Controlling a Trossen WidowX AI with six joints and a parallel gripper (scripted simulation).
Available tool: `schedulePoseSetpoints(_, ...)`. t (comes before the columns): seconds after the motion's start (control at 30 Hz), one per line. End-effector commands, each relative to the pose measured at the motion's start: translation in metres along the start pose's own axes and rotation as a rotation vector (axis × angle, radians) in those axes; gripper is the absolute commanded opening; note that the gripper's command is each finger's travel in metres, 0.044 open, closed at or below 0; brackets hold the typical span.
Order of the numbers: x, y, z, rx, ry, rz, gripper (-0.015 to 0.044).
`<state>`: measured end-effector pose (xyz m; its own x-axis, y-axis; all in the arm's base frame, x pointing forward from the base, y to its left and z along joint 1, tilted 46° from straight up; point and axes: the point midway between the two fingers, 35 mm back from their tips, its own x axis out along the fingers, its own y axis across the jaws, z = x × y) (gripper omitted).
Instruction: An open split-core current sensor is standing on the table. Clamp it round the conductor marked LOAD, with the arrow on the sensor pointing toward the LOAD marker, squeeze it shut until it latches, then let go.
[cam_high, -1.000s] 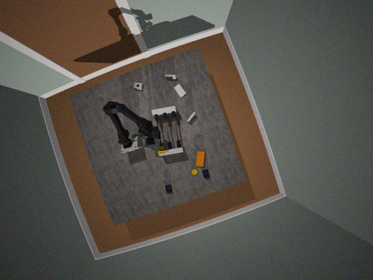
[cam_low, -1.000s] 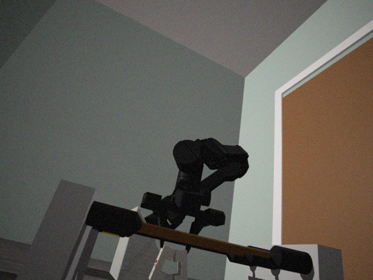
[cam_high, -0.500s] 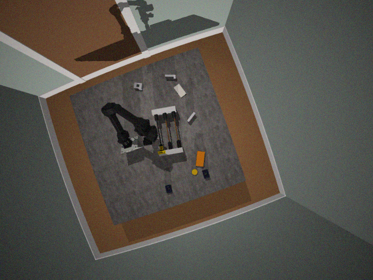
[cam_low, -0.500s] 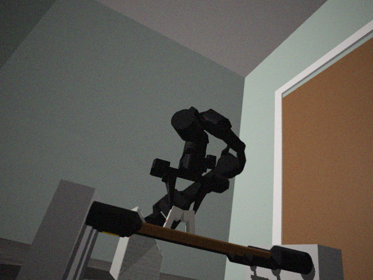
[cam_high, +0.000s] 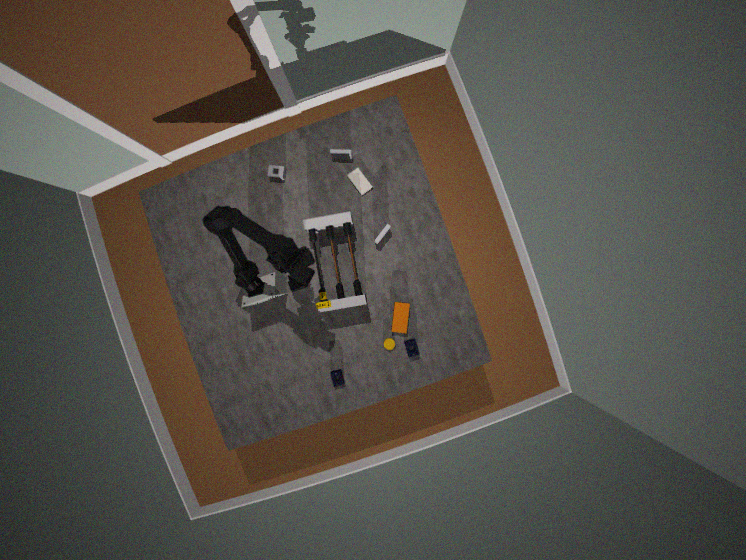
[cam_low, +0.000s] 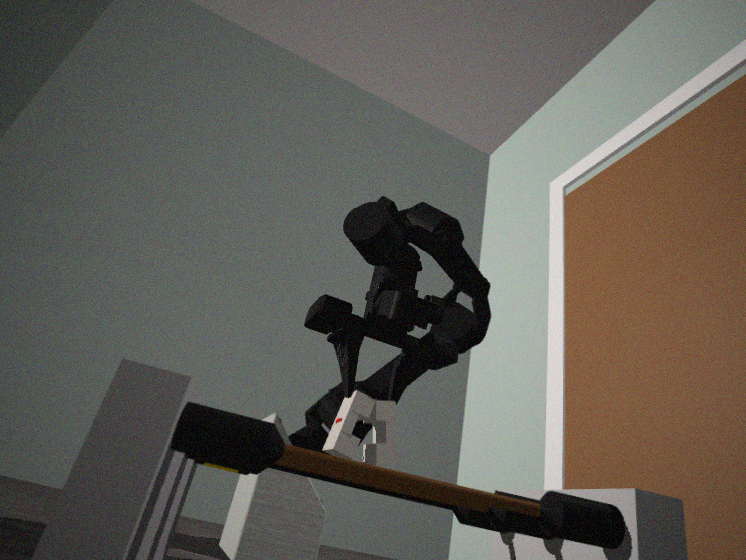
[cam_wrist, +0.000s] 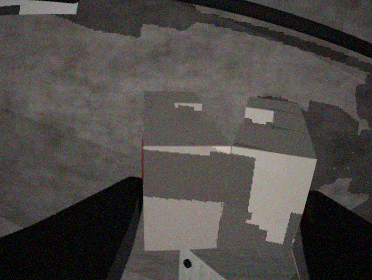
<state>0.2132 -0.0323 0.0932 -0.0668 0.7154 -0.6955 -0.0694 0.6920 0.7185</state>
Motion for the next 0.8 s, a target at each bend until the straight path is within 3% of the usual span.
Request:
schedulePoseSetpoints(0.0,-0.001,-0.001,0.008,-0.167,-0.002,-0.004,0.0)
schedulePoseSetpoints(0.77,0.004,-0.007,0.046,-1.052,-0.002,-0.006,0.0)
